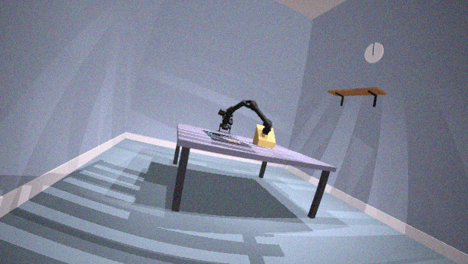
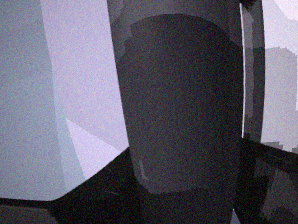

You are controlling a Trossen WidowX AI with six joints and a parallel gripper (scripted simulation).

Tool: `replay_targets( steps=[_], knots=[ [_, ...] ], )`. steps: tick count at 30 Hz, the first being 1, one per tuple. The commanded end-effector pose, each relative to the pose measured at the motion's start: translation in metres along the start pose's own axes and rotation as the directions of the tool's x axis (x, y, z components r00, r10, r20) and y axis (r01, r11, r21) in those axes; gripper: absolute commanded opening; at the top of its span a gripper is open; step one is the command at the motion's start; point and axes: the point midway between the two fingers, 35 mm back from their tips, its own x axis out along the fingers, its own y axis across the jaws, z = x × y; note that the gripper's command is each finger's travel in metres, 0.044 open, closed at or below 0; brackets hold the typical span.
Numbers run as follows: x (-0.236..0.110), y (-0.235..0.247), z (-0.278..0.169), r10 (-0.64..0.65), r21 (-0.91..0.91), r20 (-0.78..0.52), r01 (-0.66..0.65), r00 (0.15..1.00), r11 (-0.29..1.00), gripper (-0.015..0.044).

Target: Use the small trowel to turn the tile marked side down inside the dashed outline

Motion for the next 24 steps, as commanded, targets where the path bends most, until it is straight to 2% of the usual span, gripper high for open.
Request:
replay_targets(
  steps=[1, 6, 24],
  knots=[
    [0.002, 0.011, 0.005, 0.064, 0.083, 0.090, -0.072, 0.994, 0.994, 0.0000],
    [0.005, 0.018, 0.013, 0.116, 0.145, 0.184, -0.143, 0.976, 0.979, 0.0000],
    [0.016, 0.008, 0.012, 0.116, 0.147, 0.187, -0.144, 0.975, 0.979, 0.0000]
  ],
)
